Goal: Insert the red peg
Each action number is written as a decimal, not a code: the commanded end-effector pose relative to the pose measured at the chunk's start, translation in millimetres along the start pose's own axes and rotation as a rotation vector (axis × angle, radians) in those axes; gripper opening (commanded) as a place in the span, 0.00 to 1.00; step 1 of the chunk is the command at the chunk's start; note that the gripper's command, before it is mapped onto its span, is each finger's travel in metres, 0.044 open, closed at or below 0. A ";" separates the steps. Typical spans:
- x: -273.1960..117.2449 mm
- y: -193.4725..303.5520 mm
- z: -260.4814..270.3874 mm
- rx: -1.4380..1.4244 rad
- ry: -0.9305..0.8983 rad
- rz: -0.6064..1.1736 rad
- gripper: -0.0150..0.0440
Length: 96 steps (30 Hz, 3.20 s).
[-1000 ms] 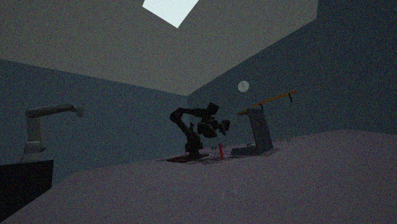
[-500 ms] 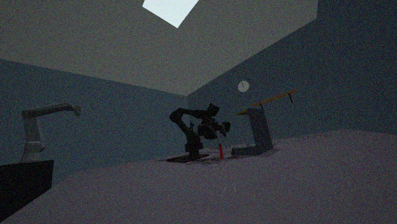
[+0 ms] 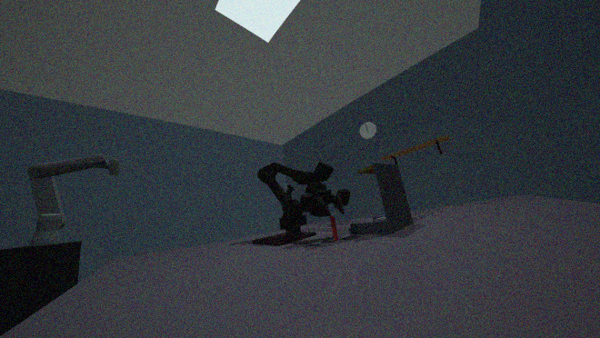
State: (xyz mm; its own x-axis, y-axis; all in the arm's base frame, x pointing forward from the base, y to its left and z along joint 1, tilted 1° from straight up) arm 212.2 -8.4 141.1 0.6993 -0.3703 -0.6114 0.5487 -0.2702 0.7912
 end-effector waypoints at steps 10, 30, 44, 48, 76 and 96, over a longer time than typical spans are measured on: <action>14.2 -19.2 0.7 -0.002 -0.004 -0.007 0.63; 20.2 -30.0 2.3 0.001 -0.004 -0.002 0.40; 18.4 -27.2 2.0 0.001 -0.004 -0.002 0.25; 14.2 -20.8 1.6 0.000 -0.004 -0.003 0.25; -11.0 10.8 1.3 -0.003 -0.003 -0.007 0.25; -13.4 16.7 -36.0 -0.027 0.037 -0.020 0.25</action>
State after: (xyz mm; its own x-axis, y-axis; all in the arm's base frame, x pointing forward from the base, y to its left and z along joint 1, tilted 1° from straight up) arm 224.7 17.4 161.8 0.7060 -0.3358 -0.6235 0.5689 -0.2554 0.7818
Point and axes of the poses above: the point midway between the two fingers, 35 mm back from their tips, its own x axis out along the fingers, its own z axis across the jaws, y = z × x, the point moved 6 cm from there along -x, back along the fingers, and after that the axes turned 2 degrees about -x, right-handed, at the moved point
